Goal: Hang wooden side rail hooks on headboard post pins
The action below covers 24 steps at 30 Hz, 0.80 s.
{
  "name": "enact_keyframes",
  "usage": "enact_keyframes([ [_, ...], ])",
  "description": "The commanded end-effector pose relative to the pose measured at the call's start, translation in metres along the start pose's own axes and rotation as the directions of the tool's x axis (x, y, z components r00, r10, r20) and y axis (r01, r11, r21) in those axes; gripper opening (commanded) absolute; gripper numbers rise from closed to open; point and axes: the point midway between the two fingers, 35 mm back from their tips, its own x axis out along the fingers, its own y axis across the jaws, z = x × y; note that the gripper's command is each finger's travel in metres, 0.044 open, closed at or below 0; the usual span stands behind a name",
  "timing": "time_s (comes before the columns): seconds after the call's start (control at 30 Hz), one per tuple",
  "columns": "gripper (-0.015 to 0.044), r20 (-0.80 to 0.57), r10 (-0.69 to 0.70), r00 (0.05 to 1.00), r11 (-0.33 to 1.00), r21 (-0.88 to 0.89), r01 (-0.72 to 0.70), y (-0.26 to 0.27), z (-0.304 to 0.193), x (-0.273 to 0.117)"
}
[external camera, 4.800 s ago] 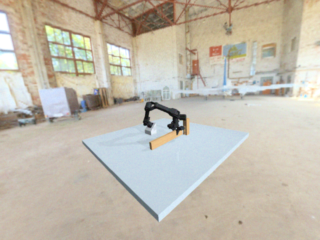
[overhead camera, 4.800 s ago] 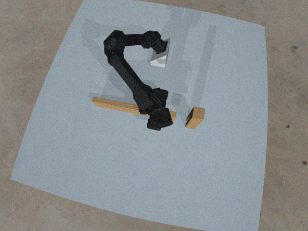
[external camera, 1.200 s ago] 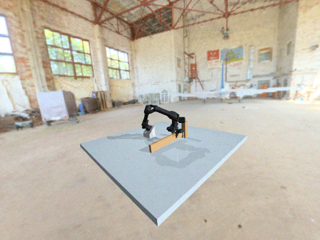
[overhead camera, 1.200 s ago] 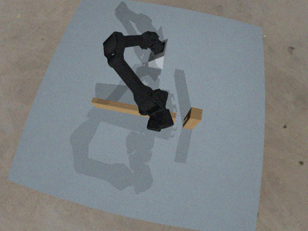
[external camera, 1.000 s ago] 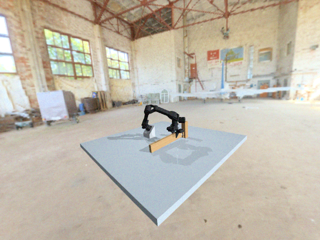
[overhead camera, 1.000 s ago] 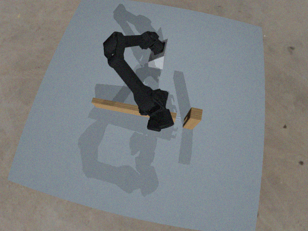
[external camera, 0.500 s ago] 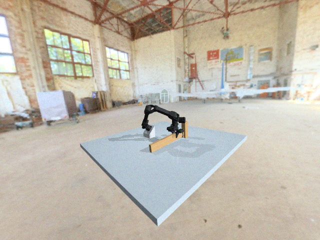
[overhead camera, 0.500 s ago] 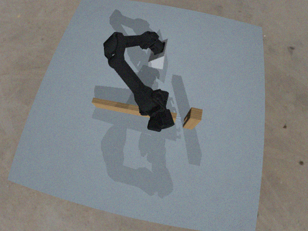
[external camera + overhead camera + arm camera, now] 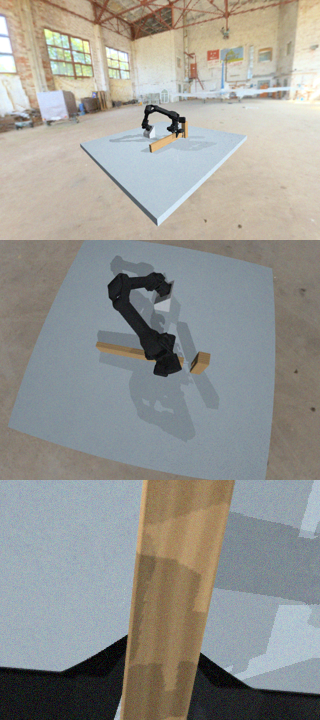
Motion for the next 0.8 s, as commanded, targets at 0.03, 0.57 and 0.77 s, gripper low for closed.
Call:
enact_keyframes([
  [0.03, 0.0, -0.002, 0.007, 1.0, 1.0, -0.004, -0.007, -0.0005, -0.0037, -0.0026],
  [0.57, 0.0, -0.003, 0.007, 1.0, 1.0, -0.004, -0.007, 0.0007, -0.0051, -0.003],
  [0.77, 0.0, -0.003, 0.007, 1.0, 1.0, -0.004, -0.007, 0.0, -0.0058, -0.0037],
])
